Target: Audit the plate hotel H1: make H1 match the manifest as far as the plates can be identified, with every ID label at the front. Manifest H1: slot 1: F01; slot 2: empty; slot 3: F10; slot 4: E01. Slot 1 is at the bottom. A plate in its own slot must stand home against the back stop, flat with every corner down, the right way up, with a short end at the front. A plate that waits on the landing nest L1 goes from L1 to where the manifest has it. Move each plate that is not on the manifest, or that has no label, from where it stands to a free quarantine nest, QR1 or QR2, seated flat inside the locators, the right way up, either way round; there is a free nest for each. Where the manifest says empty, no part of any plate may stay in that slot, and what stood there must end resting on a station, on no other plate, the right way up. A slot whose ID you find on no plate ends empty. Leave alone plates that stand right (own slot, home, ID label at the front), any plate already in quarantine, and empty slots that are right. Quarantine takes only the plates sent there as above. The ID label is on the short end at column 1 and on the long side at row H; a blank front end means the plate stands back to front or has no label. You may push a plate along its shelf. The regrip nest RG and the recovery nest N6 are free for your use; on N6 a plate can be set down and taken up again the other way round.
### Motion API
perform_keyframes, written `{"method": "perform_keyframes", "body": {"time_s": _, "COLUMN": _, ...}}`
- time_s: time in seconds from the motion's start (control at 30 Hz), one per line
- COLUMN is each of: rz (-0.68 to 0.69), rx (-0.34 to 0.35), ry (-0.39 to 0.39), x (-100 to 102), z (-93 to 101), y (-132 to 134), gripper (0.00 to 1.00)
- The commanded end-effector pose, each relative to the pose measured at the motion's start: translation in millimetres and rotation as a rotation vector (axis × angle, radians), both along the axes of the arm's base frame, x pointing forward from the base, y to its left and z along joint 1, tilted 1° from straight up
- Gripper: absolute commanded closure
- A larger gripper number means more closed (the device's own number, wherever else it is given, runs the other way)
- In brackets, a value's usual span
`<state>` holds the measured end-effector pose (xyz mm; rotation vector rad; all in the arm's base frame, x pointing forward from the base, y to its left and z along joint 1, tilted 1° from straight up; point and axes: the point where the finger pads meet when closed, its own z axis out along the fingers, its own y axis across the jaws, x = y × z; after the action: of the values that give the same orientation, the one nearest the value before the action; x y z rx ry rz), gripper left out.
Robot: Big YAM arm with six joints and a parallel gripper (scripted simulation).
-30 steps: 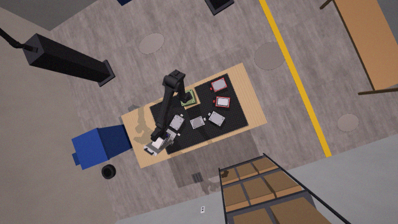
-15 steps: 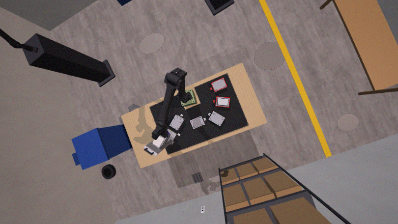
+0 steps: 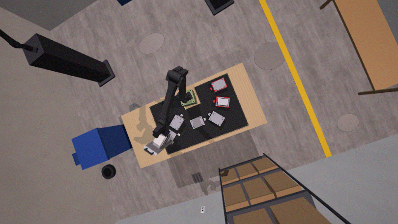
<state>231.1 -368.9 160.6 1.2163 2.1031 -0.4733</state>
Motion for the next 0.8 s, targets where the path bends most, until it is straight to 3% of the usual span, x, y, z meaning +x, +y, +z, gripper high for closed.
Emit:
{"method": "perform_keyframes", "body": {"time_s": 0.0, "rz": 0.004, "rx": -0.023, "ry": -0.017, "x": 1, "z": 13.5, "y": 6, "gripper": 0.14}}
{"method": "perform_keyframes", "body": {"time_s": 0.77, "rz": 0.0, "rx": -0.019, "ry": -0.02, "x": -11, "z": 12.8, "y": 28, "gripper": 0.14}}
